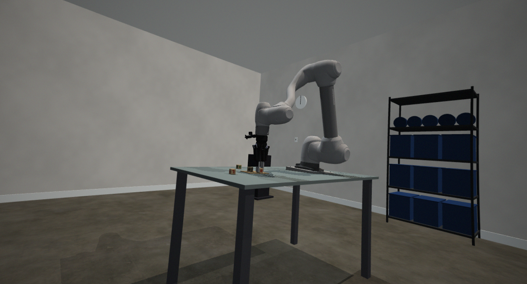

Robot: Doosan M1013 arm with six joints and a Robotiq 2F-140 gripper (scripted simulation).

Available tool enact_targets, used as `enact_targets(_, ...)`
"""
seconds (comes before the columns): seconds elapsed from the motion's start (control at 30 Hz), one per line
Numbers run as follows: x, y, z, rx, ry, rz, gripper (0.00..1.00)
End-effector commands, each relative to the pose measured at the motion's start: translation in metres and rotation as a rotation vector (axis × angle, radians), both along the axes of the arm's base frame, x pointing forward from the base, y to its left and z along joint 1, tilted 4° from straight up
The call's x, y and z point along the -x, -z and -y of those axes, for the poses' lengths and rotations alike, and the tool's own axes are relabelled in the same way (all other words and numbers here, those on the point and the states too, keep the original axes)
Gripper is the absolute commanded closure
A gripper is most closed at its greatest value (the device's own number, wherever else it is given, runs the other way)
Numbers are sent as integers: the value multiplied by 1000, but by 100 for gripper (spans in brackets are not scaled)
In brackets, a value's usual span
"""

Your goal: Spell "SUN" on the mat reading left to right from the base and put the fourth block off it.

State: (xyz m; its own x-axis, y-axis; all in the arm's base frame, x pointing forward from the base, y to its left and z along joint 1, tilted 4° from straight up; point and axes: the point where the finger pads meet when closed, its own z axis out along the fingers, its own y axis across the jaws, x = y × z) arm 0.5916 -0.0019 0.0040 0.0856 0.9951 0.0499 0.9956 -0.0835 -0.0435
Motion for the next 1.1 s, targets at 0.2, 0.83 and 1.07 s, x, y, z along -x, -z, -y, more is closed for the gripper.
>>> enact_targets(0.2, 0, 1, 2, -2, 4, 2, 84)
enact_targets(0.83, 0, 1, 2, -2, 4, 2, 72)
enact_targets(1.07, 0, 1, 2, -2, 4, 2, 72)
